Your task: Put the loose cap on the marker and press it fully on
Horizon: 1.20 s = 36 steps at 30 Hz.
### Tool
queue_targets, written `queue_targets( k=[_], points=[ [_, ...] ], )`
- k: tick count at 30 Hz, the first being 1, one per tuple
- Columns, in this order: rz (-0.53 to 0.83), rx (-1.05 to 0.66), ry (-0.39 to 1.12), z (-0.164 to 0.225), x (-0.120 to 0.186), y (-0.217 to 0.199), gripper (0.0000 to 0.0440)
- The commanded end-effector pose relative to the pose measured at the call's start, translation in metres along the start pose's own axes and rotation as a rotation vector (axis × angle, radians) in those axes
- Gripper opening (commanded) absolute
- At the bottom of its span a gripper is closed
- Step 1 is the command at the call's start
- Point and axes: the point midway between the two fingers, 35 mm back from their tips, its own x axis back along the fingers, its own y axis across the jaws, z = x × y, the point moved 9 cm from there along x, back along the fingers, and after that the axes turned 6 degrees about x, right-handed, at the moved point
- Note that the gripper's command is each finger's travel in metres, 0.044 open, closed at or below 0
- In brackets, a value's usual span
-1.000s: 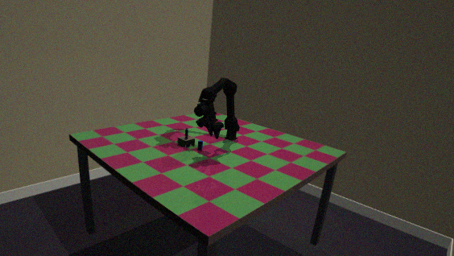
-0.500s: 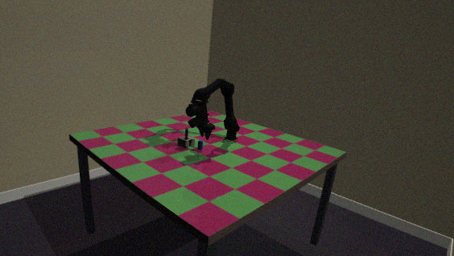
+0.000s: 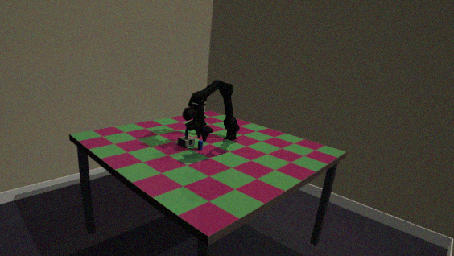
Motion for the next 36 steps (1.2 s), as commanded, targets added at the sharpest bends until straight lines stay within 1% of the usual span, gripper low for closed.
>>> queue_targets(
  k=[1, 13, 16, 19, 25, 30, 36],
  points=[
    [0.014, 0.016, 0.015, -0.001, -0.008, -0.003, 0.0307],
    [0.033, 0.077, 0.041, -0.002, -0.037, -0.006, 0.0277],
    [0.040, 0.092, 0.039, -0.002, -0.041, -0.007, 0.0263],
    [0.046, 0.105, 0.033, -0.002, -0.043, -0.007, 0.0228],
    [0.052, 0.125, 0.010, 0.001, -0.036, -0.007, 0.0074],
    [0.058, 0.131, -0.030, 0.001, -0.020, -0.009, 0.0056],
    [0.056, 0.136, -0.067, 0.001, 0.001, -0.013, 0.0044]
  ],
)
